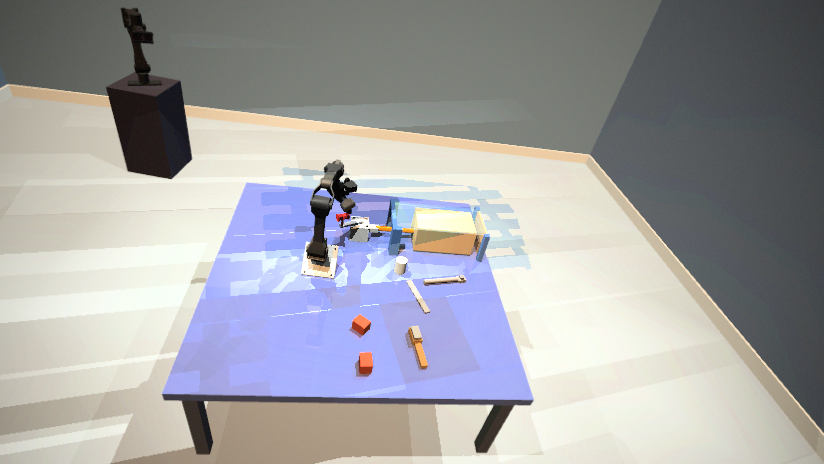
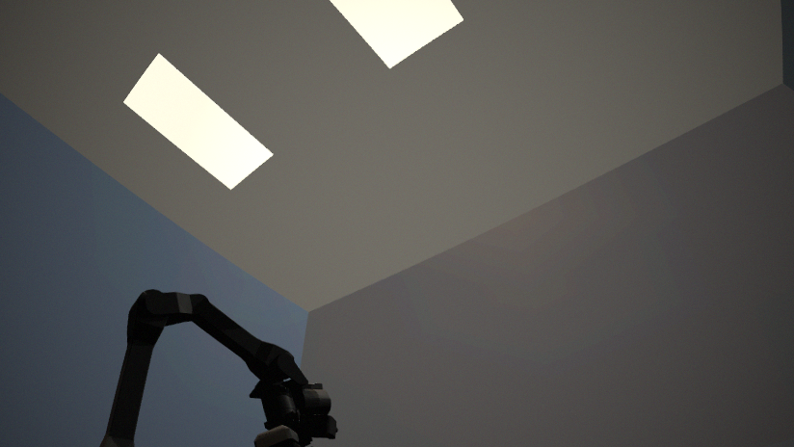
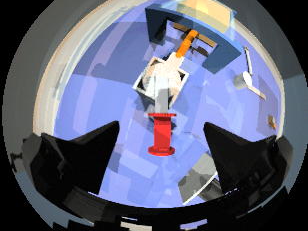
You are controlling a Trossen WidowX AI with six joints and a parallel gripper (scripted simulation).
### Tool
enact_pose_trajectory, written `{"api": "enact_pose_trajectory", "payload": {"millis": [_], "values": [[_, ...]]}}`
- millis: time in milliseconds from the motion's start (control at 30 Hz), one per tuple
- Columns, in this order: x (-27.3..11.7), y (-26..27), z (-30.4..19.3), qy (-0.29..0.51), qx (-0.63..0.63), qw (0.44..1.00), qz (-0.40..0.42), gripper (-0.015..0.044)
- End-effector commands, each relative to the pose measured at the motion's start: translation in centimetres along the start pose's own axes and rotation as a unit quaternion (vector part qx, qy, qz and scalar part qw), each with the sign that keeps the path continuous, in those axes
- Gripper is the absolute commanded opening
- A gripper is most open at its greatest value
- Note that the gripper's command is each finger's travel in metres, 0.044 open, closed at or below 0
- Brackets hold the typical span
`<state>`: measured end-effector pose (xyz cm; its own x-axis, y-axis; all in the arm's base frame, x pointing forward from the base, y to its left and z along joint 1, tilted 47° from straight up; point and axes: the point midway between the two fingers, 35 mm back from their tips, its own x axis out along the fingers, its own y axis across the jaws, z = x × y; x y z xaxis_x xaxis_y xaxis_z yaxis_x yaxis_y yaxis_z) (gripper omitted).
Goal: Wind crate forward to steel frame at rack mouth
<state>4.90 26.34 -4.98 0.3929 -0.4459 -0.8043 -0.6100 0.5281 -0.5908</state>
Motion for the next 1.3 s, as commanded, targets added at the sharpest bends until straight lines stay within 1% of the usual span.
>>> {"api": "enact_pose_trajectory", "payload": {"millis": [0, 1233, 1267], "values": [[0.6, 0.0, -0.3, 0.001, 0.001, 1.0, -0.001, 0.044], [5.8, -0.2, -2.7, 0.001, 0.001, 1.0, -0.003, 0.044], [5.5, -0.1, -2.6, 0.002, 0.003, 1.0, -0.001, 0.0414]]}}
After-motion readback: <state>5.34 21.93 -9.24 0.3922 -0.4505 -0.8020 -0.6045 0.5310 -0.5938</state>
